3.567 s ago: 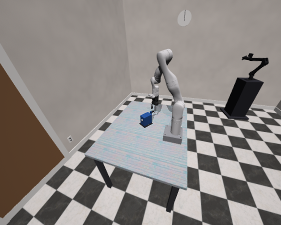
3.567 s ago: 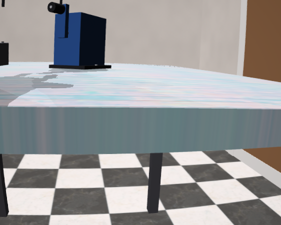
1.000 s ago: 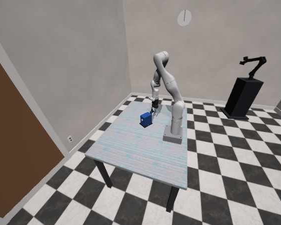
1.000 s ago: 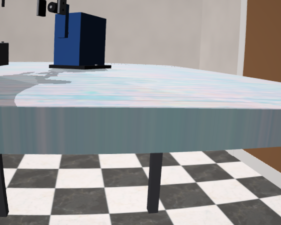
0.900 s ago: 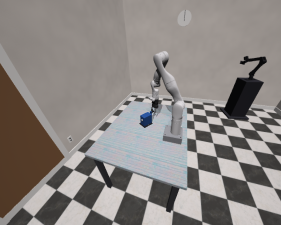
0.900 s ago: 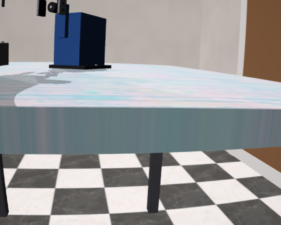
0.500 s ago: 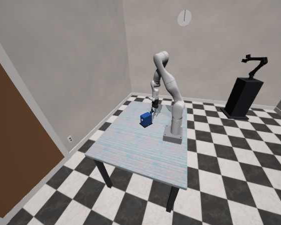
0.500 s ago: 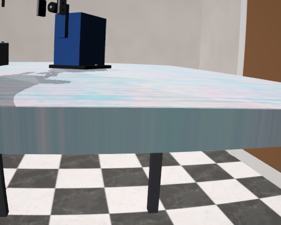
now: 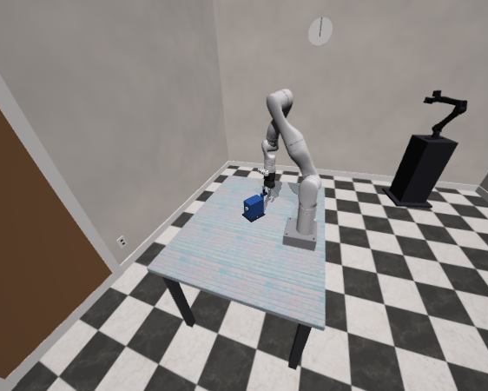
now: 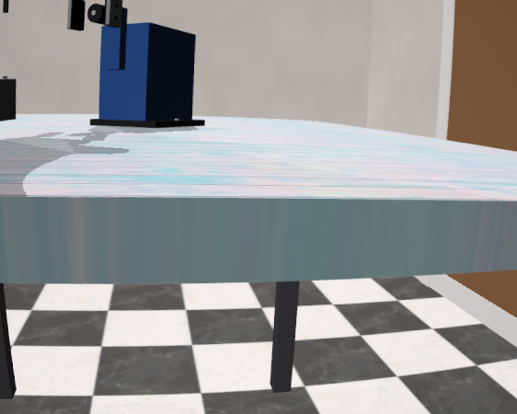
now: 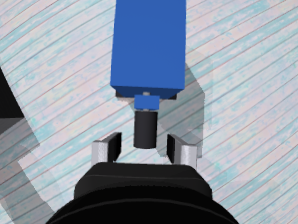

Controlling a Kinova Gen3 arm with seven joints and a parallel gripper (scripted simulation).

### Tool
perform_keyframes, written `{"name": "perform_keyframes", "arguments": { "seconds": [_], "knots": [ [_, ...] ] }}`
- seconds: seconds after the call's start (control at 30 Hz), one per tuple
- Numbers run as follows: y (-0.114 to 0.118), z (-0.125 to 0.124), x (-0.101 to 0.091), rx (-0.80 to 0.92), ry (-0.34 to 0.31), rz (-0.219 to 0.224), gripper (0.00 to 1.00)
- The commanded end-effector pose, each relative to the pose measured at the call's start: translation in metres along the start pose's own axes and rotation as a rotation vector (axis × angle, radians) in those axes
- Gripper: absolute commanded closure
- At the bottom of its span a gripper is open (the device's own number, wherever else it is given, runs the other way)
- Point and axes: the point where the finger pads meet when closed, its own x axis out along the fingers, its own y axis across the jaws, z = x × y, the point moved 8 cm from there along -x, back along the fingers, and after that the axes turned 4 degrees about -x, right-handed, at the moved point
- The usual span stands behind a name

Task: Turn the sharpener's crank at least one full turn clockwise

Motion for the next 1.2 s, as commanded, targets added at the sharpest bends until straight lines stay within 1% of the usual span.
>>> {"name": "perform_keyframes", "arguments": {
  "seconds": [0.0, 0.07, 0.1, 1.17],
  "knots": [
    [0.0003, 0.0001, -0.0004, 0.0, 0.0, 0.001, 0.03],
    [0.0003, 0.0001, -0.0004, 0.0, 0.0, 0.001, 0.03],
    [0.0003, 0.0001, -0.0004, 0.0, 0.0, 0.001, 1.0],
    [0.0003, 0.0001, -0.0004, 0.0, 0.0, 0.001, 1.0]
  ]
}}
